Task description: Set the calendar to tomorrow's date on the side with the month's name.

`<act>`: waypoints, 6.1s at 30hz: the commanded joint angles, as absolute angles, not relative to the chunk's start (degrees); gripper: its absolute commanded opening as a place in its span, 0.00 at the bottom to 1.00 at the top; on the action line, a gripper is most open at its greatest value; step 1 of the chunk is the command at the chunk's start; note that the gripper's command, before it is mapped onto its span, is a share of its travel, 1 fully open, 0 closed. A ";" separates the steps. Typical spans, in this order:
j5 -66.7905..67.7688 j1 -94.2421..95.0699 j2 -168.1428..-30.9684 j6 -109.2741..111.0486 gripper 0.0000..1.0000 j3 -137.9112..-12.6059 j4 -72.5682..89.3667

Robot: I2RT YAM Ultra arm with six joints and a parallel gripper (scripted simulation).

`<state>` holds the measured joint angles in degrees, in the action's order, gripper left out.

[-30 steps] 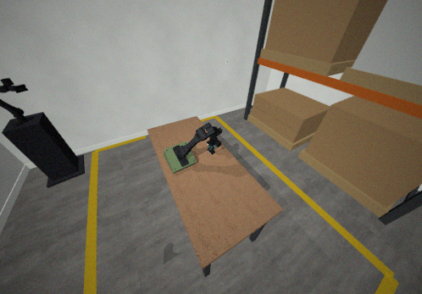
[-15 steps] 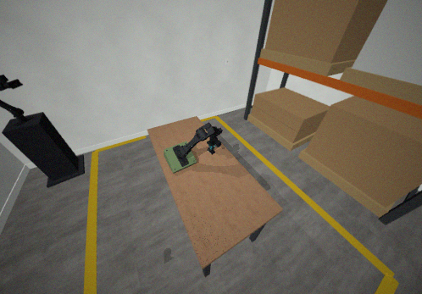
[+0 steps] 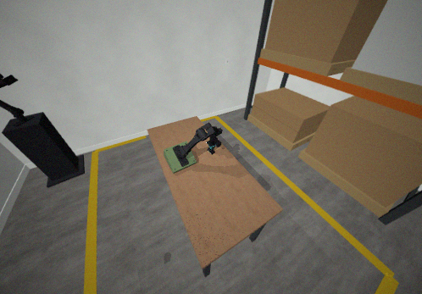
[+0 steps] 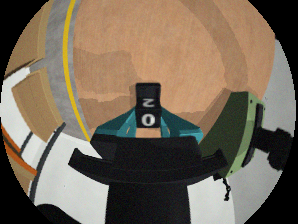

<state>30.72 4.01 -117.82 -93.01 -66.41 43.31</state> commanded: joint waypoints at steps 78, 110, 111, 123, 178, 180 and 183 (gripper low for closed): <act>31.06 3.13 -118.49 -91.75 0.27 -65.46 40.41; 31.14 1.98 -119.83 -90.42 0.27 -64.39 37.31; 31.14 1.98 -119.83 -90.42 0.27 -64.39 37.31; 31.14 1.98 -119.83 -90.42 0.27 -64.39 37.31; 31.13 2.08 -119.88 -90.44 0.27 -64.36 37.29; 31.13 2.09 -119.89 -90.44 0.27 -64.37 37.30; 31.13 2.09 -119.89 -90.44 0.27 -64.37 37.30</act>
<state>30.89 1.76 -120.20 -90.45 -64.14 37.30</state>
